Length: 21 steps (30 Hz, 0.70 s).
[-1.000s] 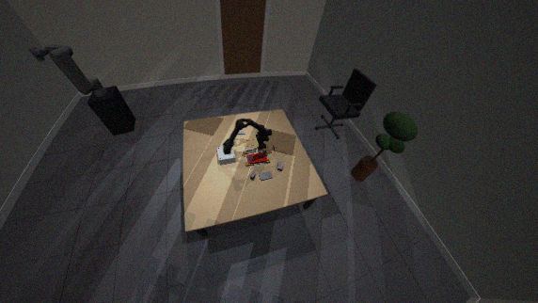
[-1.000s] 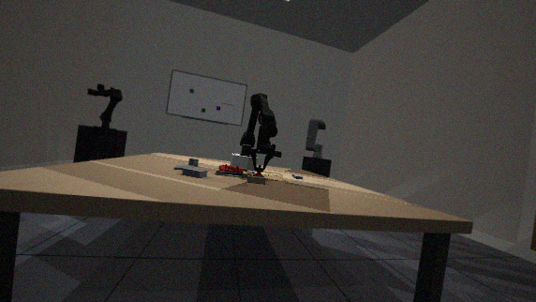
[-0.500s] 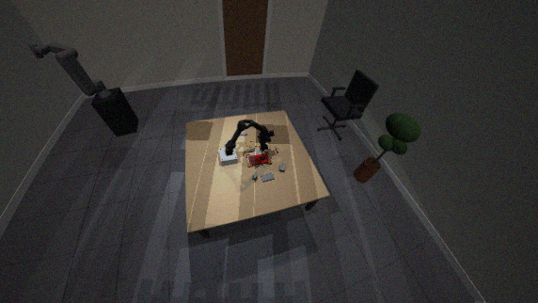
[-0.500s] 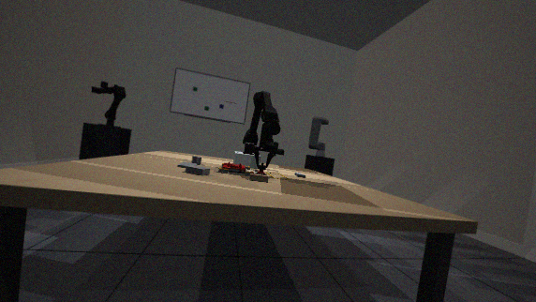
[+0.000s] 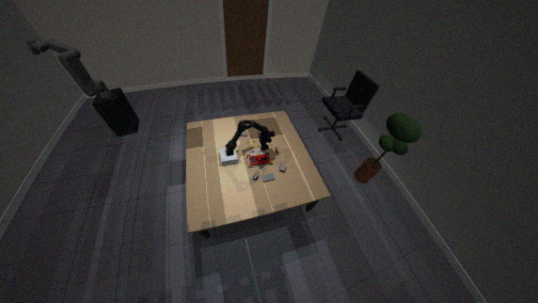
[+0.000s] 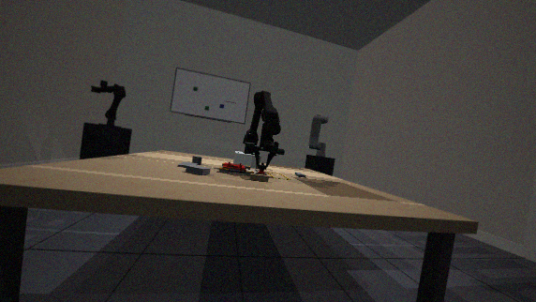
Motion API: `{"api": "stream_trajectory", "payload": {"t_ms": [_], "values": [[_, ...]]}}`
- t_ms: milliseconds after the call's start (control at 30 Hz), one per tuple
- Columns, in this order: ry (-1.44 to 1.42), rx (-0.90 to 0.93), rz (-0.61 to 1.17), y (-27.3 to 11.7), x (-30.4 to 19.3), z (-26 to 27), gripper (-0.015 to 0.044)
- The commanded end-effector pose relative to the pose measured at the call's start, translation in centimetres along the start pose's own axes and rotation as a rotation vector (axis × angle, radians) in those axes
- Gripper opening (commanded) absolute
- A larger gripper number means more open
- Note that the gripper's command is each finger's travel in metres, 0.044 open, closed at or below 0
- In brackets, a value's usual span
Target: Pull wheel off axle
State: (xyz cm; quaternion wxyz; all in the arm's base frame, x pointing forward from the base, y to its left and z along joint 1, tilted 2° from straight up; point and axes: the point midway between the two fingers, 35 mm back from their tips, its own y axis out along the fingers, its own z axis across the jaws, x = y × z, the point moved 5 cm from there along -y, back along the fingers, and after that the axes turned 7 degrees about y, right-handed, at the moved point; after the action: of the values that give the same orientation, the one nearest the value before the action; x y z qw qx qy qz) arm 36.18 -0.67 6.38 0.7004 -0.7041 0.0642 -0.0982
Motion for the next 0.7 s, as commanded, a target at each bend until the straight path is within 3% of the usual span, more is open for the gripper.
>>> {"api": "stream_trajectory", "payload": {"t_ms": [0,667], "values": [[0.002,0.002,-0.008,-0.76,-0.03,-0.01,0.0000],[0.002,0.002,-0.009,-1.42,-0.03,-0.01,0.0000]]}}
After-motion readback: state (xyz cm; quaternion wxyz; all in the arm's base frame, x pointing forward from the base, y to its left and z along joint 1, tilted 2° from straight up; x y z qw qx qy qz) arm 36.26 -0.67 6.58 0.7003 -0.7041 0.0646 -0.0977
